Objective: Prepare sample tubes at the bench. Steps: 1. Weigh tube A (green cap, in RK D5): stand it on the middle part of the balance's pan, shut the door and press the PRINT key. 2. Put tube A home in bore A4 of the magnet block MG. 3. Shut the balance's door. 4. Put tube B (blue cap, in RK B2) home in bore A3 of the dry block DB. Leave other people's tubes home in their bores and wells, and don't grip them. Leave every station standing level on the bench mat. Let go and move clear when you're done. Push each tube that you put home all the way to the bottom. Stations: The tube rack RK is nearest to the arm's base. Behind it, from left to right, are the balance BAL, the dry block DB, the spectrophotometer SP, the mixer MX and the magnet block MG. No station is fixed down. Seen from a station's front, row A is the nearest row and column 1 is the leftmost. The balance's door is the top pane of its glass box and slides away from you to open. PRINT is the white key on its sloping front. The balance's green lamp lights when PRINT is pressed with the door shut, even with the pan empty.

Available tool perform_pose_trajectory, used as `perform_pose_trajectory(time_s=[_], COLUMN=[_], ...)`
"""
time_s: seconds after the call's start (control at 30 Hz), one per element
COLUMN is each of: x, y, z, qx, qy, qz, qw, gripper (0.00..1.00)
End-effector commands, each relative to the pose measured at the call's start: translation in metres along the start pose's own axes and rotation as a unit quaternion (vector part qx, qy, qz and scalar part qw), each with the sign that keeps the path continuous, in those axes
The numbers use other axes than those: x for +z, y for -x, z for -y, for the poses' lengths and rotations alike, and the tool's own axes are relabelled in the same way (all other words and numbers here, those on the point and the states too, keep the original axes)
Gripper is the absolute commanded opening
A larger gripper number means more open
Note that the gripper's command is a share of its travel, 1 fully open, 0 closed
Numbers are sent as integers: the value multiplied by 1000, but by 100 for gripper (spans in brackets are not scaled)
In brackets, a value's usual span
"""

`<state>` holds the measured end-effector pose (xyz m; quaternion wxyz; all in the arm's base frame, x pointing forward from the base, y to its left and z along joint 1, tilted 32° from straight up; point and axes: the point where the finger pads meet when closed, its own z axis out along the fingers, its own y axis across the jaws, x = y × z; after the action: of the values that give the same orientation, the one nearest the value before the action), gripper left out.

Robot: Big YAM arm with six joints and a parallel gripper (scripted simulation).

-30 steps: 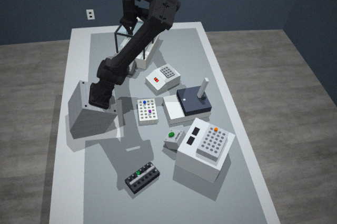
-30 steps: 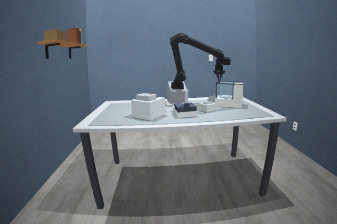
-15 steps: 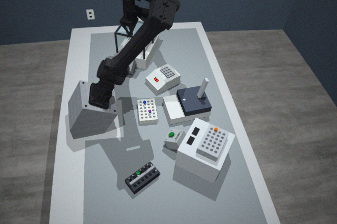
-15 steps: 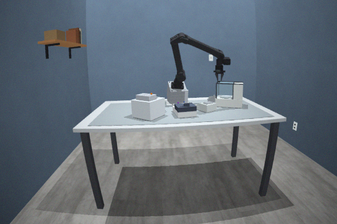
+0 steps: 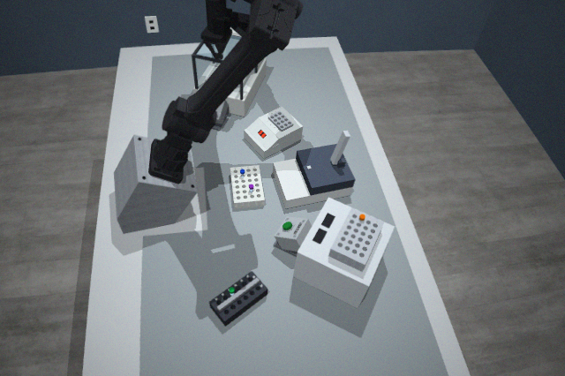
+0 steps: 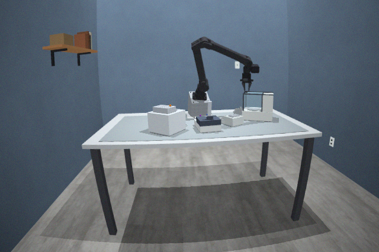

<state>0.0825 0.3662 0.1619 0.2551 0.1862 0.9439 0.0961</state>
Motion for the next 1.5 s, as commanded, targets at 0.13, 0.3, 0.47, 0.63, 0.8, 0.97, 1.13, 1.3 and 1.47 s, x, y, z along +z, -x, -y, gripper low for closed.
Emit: perform_pose_trajectory(time_s=[0.13, 0.3, 0.47, 0.63, 0.8, 0.97, 1.13, 1.3, 1.47], x=[-37, -45, -46, -59, -67, -71, -81, -81, -50], y=[0, 0, -2, 0, 1, 0, 1, -2, 16], z=[-20, -20, -19, -19, -19, -18, -18, -18, 12], qx=[15, 15, 12, 15, 15, 14, 15, 13, -8], qy=[29, 29, 24, 29, 29, 27, 29, 26, 8], qz=[-12, -12, -10, -13, -13, -12, -14, -12, -5], qw=[999, 999, 1000, 999, 999, 999, 999, 1000, 1000], gripper=[30, 30, 30, 30, 30, 30, 30, 30, 36])
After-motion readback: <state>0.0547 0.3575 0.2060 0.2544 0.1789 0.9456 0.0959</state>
